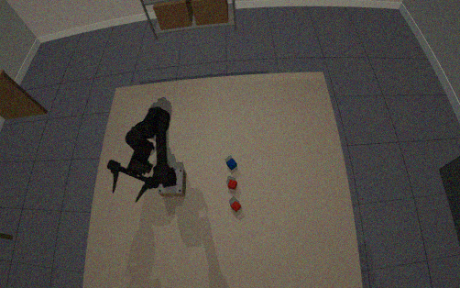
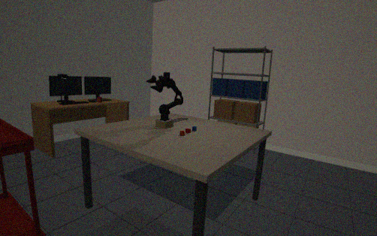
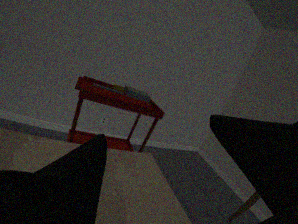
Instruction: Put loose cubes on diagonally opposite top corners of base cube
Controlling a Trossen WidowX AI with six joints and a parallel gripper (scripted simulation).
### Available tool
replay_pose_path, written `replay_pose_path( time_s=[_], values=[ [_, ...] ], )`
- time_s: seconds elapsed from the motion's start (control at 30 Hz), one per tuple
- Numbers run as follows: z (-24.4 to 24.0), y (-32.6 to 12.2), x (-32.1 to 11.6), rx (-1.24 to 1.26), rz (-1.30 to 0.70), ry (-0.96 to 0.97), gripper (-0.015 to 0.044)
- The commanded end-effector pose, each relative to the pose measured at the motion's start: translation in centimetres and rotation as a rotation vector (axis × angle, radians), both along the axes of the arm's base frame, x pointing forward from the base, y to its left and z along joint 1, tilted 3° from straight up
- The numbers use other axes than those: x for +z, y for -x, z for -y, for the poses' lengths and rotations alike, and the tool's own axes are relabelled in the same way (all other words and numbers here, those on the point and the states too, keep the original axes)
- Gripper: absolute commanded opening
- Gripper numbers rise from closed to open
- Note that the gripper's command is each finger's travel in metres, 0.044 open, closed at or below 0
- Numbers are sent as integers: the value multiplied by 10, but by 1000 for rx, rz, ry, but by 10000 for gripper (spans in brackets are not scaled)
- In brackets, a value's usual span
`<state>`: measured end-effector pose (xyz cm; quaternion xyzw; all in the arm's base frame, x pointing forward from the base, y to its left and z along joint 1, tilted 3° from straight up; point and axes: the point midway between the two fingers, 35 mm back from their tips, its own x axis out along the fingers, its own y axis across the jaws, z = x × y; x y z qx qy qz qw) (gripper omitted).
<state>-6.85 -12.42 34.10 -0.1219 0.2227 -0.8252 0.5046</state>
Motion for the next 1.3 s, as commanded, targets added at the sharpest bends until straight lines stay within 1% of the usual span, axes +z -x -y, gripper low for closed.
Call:
replay_pose_path(
  time_s=[0.0,0.13,0.17,0.47,0.73,1.0,1.27],
  values=[
    [1,-1,0,6,-2,-6,374],
    [24,-16,-8,123,-40,-118,269],
    [31,-21,-10,159,-53,-150,265],
    [76,-80,-37,493,-204,-427,265],
    [94,-146,-68,800,-384,-643,265],
    [86,-215,-105,1107,-602,-831,265],
    [54,-278,-145,1406,-857,-993,265]
  ],
)
